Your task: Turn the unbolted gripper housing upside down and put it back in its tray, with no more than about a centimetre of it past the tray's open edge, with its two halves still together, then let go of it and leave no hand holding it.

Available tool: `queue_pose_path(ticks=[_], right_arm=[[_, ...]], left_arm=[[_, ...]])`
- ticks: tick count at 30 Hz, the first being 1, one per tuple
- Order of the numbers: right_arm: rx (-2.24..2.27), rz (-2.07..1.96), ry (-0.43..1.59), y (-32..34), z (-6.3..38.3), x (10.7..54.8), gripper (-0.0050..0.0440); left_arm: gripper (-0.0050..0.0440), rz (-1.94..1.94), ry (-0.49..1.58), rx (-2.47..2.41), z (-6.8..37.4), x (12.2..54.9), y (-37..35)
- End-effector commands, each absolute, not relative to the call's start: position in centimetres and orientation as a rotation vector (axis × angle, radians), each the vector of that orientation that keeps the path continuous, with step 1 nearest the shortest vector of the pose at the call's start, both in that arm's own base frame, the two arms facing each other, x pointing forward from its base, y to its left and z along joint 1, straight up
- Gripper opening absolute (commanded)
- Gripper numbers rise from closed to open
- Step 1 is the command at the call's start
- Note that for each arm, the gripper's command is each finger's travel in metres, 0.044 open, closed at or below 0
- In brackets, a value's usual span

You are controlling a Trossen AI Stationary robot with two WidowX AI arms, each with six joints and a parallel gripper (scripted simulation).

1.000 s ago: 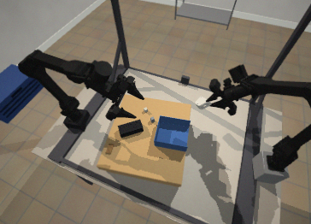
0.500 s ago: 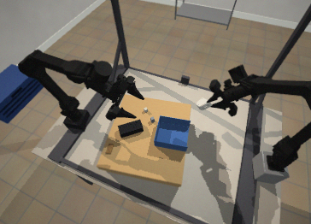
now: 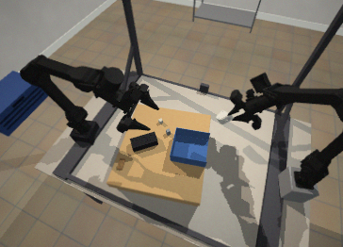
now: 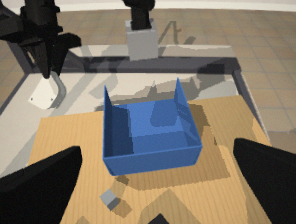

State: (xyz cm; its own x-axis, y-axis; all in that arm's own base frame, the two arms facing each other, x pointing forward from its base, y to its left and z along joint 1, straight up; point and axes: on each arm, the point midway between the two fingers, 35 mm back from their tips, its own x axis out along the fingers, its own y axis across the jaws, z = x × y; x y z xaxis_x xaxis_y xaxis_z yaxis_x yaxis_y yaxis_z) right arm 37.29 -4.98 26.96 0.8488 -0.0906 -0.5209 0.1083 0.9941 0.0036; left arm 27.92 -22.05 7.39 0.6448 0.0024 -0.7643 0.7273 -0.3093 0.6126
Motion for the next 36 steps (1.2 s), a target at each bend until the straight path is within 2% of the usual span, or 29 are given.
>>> queue_pose_path(ticks=[1,36], right_arm=[[0.028,-0.108,0.522,-5.0,28.0,37.2,0.0436],[0.028,-0.108,0.522,-5.0,28.0,37.2,0.0436]], left_arm=[[0.0118,-0.794,0.597,1.745,7.7,28.1,-21.9],[0.0118,-0.78,0.711,1.755,6.0,28.2,-19.6]])
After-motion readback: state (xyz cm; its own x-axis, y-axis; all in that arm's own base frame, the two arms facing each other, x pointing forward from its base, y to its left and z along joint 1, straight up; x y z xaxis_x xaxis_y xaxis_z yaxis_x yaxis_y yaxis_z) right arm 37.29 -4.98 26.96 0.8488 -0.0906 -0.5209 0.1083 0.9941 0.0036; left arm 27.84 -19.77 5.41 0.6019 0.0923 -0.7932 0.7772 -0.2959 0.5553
